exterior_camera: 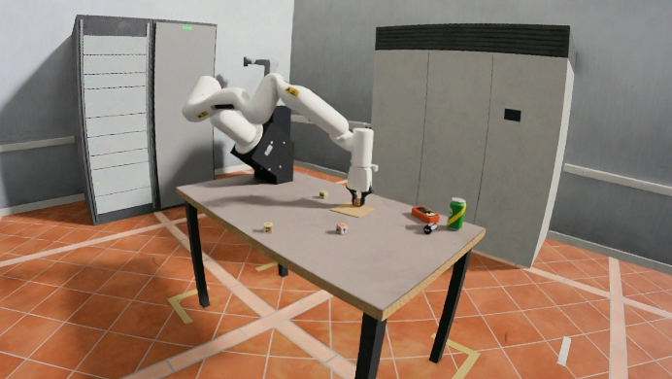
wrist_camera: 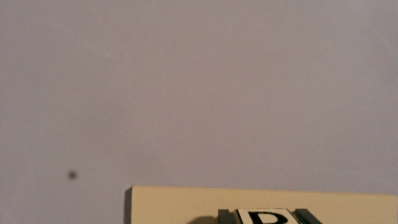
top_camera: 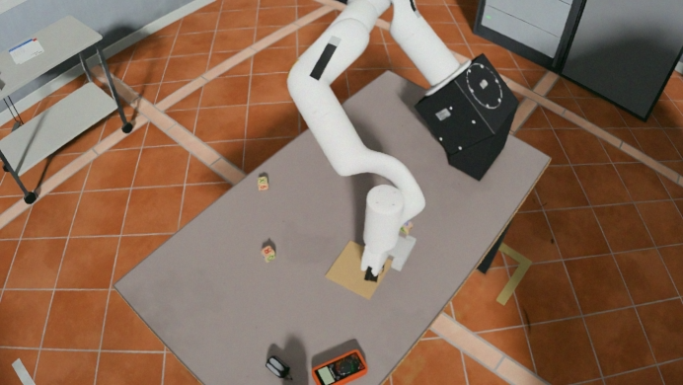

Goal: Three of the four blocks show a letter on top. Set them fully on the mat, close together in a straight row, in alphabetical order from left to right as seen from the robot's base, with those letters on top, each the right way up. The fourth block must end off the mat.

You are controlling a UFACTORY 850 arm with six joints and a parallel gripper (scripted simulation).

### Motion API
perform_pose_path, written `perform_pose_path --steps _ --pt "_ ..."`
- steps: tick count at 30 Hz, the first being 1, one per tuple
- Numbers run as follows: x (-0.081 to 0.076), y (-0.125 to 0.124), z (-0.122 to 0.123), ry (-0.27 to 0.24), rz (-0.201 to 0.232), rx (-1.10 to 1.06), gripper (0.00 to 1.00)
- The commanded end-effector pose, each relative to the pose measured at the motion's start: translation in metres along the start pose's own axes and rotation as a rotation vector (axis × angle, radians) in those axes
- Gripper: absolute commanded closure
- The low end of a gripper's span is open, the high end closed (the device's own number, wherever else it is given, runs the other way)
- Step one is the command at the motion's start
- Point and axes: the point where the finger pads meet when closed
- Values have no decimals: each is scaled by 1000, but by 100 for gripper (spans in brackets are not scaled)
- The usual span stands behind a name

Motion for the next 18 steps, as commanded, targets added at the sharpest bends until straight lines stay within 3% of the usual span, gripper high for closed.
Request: perform_pose_path --steps 1,18 --pt "-1 1 0 0 1 1 72" --pt "2 1 0 0 1 0 72"
Point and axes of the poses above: the point where the finger pads meet when closed, its own x axis out along the fingers, its own y axis across the jaws, z = x × y, and after that the axes turned 8 degrees about x, right-handed
